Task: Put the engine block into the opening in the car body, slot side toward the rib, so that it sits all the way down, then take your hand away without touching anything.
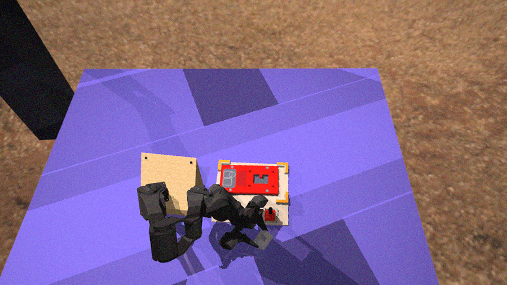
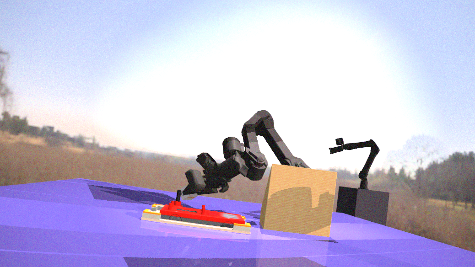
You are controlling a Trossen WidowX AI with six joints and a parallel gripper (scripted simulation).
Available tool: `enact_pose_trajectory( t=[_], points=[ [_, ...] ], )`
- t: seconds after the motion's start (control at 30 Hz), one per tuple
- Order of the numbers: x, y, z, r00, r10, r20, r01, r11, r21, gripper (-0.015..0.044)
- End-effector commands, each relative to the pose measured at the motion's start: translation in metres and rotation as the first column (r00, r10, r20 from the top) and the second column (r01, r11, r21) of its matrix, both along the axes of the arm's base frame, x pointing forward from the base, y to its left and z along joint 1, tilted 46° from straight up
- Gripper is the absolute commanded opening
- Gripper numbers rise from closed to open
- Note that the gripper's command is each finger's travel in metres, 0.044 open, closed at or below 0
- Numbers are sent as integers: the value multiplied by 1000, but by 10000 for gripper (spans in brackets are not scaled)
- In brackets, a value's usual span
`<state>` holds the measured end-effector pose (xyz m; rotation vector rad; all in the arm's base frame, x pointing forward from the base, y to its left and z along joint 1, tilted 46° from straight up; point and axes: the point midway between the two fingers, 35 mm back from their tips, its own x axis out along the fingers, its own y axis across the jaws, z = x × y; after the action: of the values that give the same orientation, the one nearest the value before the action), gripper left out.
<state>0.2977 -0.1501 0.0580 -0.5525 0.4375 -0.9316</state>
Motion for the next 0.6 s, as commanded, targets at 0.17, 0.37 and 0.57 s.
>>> enact_pose_trajectory(
  t=[0.17,0.37,0.57],
  points=[
    [-2,-14,-13,1000,-2,-11,2,1000,30,0],
    [-5,-24,-22,1000,-9,-24,10,999,49,0],
    [-3,-21,-20,1000,-7,-21,8,999,44,0]
  ],
)
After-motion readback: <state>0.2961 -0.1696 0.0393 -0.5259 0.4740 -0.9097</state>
